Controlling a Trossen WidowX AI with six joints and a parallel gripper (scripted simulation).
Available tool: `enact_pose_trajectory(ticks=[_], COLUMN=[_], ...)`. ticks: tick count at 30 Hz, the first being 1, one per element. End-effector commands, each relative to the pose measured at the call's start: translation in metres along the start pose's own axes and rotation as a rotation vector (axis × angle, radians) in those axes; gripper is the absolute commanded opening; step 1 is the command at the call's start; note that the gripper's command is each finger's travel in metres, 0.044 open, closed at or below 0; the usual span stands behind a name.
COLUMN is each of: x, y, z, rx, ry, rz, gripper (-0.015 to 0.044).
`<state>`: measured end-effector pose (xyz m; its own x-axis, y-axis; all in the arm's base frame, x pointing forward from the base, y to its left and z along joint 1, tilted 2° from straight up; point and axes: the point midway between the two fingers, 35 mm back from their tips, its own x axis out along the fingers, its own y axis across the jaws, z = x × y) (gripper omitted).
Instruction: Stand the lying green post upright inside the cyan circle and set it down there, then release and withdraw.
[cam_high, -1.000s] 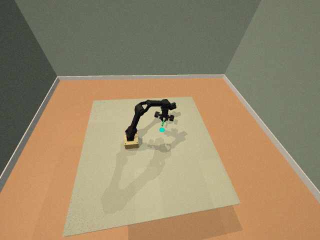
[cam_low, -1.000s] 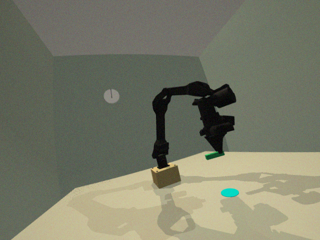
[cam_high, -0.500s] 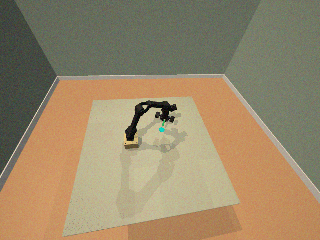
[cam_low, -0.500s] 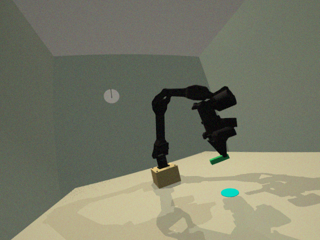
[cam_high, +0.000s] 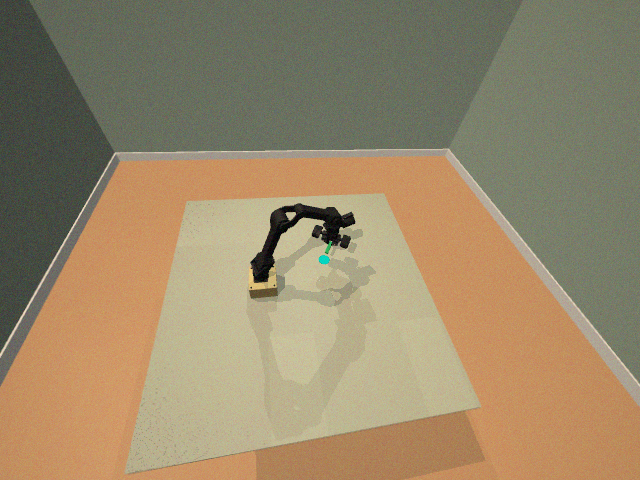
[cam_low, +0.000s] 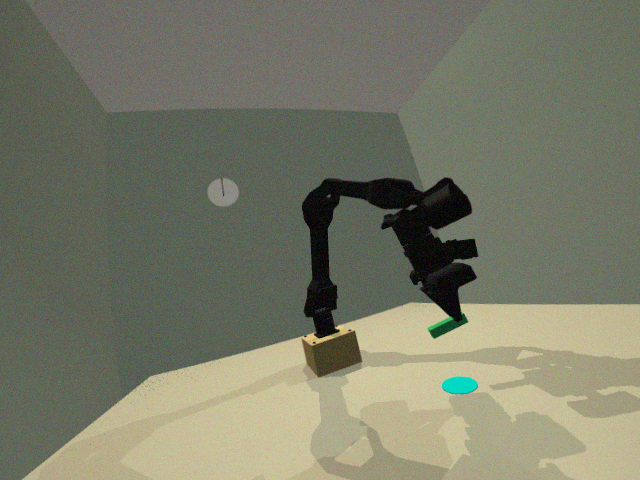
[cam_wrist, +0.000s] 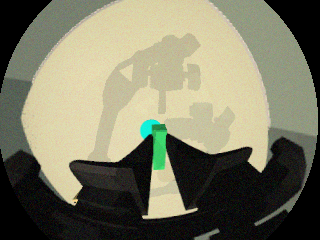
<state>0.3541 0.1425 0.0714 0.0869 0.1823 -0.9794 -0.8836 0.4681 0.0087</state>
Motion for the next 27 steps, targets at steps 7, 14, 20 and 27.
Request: enact_pose_trajectory(ticks=[7, 14, 20, 27], x=[0.005, 0.009, 0.012, 0.015], y=[-0.005, -0.008, -0.011, -0.014], z=[0.003, 0.005, 0.005, 0.006], rx=[0.039, 0.062, 0.080, 0.101], ry=[-0.077, -0.126, -0.168, -0.216], rz=[0.003, 0.008, 0.011, 0.016], gripper=[0.0023, 0.0023, 0.0023, 0.0023])
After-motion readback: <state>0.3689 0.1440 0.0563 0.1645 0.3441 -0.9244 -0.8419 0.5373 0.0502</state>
